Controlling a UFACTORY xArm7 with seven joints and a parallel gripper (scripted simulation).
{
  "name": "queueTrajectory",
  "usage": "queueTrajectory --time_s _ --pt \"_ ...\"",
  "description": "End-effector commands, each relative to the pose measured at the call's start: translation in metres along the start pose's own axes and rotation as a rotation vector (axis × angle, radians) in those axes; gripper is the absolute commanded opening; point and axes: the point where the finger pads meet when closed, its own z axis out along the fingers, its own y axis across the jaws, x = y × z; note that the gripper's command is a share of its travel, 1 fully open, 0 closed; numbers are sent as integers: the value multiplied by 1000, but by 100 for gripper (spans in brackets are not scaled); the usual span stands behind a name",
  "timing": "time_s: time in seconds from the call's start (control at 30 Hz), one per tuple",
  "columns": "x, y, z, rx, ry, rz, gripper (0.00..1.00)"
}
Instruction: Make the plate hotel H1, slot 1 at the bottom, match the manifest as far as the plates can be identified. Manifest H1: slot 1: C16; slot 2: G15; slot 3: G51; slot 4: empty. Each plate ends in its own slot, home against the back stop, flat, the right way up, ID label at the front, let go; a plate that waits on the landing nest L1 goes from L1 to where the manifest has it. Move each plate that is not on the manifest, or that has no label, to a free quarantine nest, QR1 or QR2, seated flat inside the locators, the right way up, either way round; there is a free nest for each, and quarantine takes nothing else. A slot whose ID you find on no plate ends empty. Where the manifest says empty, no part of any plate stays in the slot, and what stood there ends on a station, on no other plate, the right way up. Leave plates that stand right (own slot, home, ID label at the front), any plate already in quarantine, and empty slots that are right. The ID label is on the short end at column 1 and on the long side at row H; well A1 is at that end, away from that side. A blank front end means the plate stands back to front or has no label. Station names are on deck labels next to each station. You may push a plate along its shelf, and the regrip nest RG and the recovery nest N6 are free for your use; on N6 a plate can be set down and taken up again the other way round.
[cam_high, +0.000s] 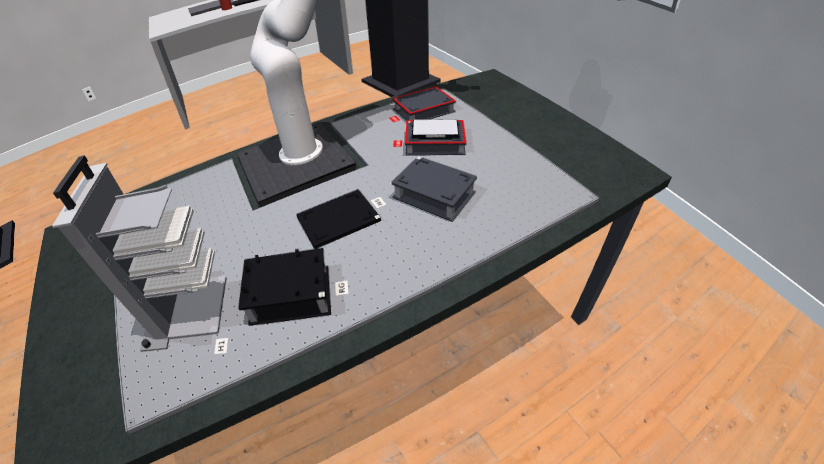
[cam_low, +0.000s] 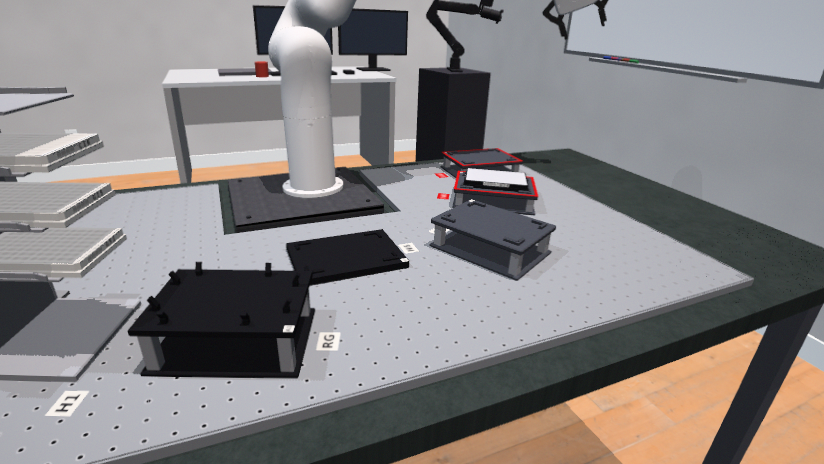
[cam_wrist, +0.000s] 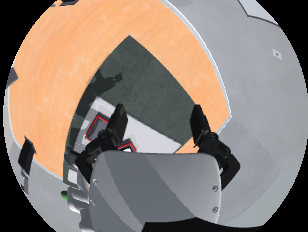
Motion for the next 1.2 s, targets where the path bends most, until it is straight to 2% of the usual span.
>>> queueTrajectory --time_s 0.0,0.53,1.03,1.17 --pt "1 2 -3 -4 4 1 100" --pt "1 2 -3 -4 4 1 100" --pt "11 21 -48 -4 4 1 100" --pt "12 24 -54 -4 4 1 100"
